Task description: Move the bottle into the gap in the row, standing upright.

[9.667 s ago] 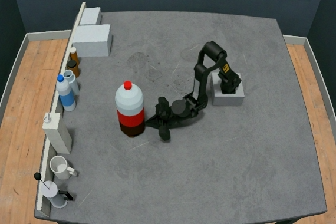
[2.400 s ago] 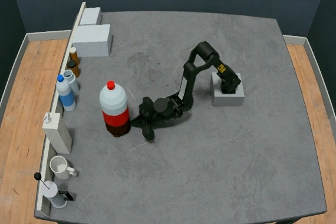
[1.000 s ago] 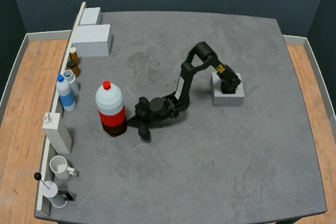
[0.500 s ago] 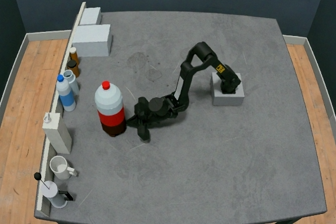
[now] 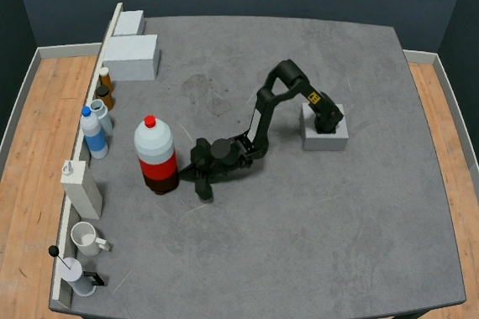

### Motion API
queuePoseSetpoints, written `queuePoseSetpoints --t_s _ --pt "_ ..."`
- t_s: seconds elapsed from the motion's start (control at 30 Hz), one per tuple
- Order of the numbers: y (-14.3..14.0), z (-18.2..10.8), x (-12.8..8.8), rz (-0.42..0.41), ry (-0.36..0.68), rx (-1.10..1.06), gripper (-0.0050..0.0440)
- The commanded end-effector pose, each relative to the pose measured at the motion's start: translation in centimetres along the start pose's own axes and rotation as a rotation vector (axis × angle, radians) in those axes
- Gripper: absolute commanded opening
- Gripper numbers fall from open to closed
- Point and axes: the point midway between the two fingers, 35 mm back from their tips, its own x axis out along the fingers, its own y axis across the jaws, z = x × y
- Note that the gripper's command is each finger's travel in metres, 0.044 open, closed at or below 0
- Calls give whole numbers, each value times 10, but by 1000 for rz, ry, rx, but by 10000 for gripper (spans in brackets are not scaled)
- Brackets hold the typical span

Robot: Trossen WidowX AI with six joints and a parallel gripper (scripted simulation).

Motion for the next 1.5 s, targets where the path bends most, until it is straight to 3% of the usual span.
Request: queuePoseSetpoints --t_s 0.0,1.47 --pt "-1 7 5 -3 -13 4 -50" --pt "-1 14 20 -3 -14 4 -50"
